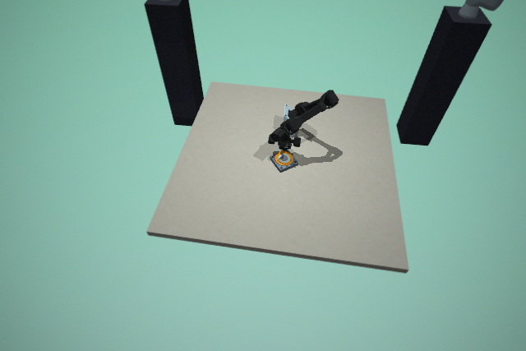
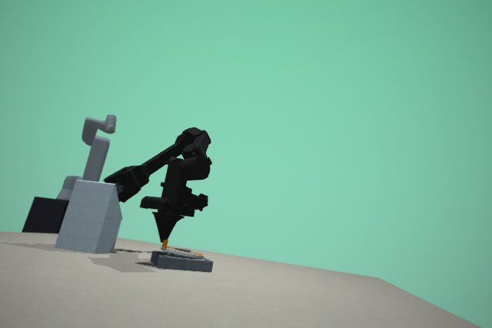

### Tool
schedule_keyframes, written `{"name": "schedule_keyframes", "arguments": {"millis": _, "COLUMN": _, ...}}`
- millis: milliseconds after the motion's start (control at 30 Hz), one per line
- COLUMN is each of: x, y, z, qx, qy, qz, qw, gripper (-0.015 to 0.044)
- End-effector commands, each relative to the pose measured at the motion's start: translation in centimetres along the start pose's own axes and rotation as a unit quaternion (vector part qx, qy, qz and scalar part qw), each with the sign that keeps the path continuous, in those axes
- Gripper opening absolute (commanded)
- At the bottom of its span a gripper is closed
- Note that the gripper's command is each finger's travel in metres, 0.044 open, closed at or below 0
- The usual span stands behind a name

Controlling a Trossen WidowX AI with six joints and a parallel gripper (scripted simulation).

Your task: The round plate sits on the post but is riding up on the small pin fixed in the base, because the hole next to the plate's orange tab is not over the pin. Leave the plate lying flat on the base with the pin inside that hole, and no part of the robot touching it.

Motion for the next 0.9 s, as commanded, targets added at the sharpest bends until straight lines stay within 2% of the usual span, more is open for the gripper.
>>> {"name": "schedule_keyframes", "arguments": {"millis": 0, "x": -0.4, "y": -0.3, "z": -0.1, "qx": 0.002, "qy": 0.002, "qz": 0.003, "qw": 1.000, "gripper": 0.0000}}
{"name": "schedule_keyframes", "arguments": {"millis": 500, "x": -1.1, "y": -0.5, "z": -0.1, "qx": 0.002, "qy": 0.002, "qz": 0.003, "qw": 1.000, "gripper": 0.0000}}
{"name": "schedule_keyframes", "arguments": {"millis": 867, "x": -1.1, "y": -0.1, "z": 4.3, "qx": 0.002, "qy": 0.003, "qz": 0.003, "qw": 1.000, "gripper": 0.0000}}
Point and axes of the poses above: the point midway between the two fingers, 35 mm back from their tips, its own z axis back along the fingers, its own x axis across the jaws, y = z × x, the point moved 10 cm from there along z, back along the fingers, and after that the axes turned 4 degrees about -z, right-handed, at the moved point
